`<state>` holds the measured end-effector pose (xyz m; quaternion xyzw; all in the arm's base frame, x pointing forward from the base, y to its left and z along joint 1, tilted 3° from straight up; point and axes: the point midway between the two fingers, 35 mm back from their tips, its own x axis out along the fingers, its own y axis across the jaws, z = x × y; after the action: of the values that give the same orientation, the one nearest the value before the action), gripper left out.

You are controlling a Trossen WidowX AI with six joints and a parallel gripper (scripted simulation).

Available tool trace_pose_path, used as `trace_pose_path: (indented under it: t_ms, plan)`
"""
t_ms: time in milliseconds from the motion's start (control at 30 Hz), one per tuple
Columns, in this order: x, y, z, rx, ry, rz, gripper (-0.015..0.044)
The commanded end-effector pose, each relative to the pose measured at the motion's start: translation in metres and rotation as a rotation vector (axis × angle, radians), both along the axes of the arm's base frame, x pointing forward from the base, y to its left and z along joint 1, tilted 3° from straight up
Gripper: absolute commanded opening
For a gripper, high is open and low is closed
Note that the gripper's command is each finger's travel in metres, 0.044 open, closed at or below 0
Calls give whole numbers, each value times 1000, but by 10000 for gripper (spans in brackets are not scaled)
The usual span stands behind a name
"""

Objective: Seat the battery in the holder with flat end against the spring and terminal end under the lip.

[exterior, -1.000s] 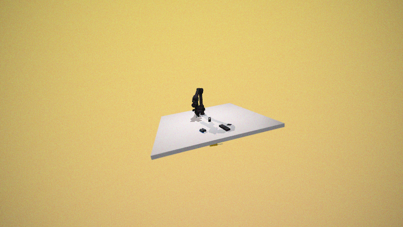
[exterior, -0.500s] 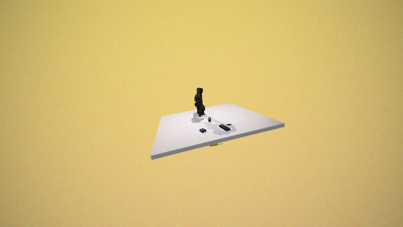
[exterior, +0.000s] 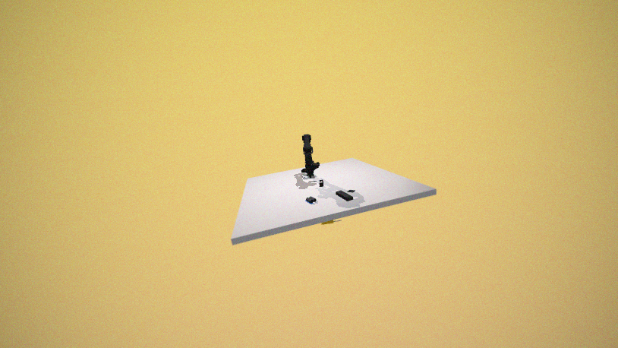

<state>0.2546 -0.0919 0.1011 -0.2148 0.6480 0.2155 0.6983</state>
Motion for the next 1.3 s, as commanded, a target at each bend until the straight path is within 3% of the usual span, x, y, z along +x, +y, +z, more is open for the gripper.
trace_pose_path:
  t_ms: [0,767,1267]
  plan:
    - [7,7,2,6,6,-143,71]
    - [48,62,15,80,26,-1054,71]
    - [53,63,1,92,-65,-1076,71]
